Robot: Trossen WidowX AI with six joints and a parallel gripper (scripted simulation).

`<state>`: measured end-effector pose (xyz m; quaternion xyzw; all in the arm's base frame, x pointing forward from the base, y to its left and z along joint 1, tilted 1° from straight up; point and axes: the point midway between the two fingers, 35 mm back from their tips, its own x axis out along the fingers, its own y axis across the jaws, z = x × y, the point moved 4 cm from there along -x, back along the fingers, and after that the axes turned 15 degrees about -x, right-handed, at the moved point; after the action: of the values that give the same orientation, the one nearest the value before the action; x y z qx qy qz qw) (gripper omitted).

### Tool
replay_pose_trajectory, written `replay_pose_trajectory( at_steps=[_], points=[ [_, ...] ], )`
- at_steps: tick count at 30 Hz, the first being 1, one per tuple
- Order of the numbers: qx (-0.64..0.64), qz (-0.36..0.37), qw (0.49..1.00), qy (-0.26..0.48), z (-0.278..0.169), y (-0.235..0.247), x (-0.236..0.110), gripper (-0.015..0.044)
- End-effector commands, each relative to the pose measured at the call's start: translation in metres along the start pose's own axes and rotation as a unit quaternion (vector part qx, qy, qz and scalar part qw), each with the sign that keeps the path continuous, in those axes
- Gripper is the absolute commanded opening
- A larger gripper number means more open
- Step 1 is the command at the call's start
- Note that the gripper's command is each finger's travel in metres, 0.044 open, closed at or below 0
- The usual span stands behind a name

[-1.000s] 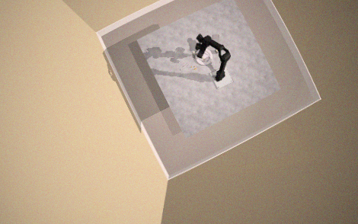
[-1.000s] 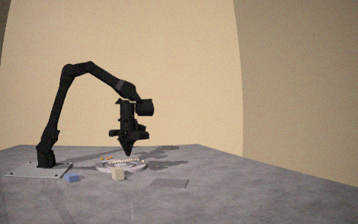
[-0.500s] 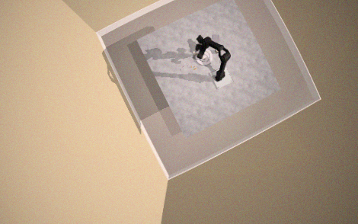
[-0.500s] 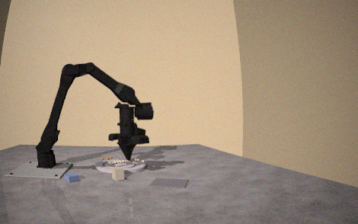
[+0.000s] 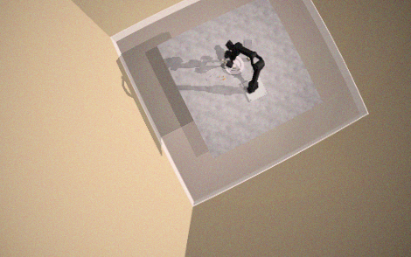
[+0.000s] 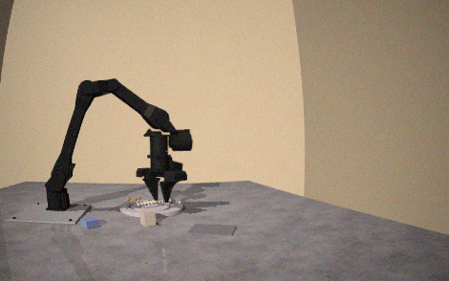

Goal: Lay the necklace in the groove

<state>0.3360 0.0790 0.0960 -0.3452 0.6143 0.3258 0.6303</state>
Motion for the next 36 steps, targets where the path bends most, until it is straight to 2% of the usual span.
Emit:
replay_pose_trajectory(
  at_steps=[1,5,9,10,36],
  points=[
    [0.0,0.0,1.0,0.0,0.0,0.0,-0.001,0.0341],
    [-0.001,0.001,1.0,0.001,0.0,0.0,-0.012,0.044],
    [-0.001,0.001,1.0,0.002,0.0,0.0,-0.02,0.044],
    [0.0,0.003,1.0,0.004,0.0,0.0,-0.012,0.044],
    [-0.001,0.001,1.0,0.002,0.0,0.0,-0.02,0.044]
  ],
)
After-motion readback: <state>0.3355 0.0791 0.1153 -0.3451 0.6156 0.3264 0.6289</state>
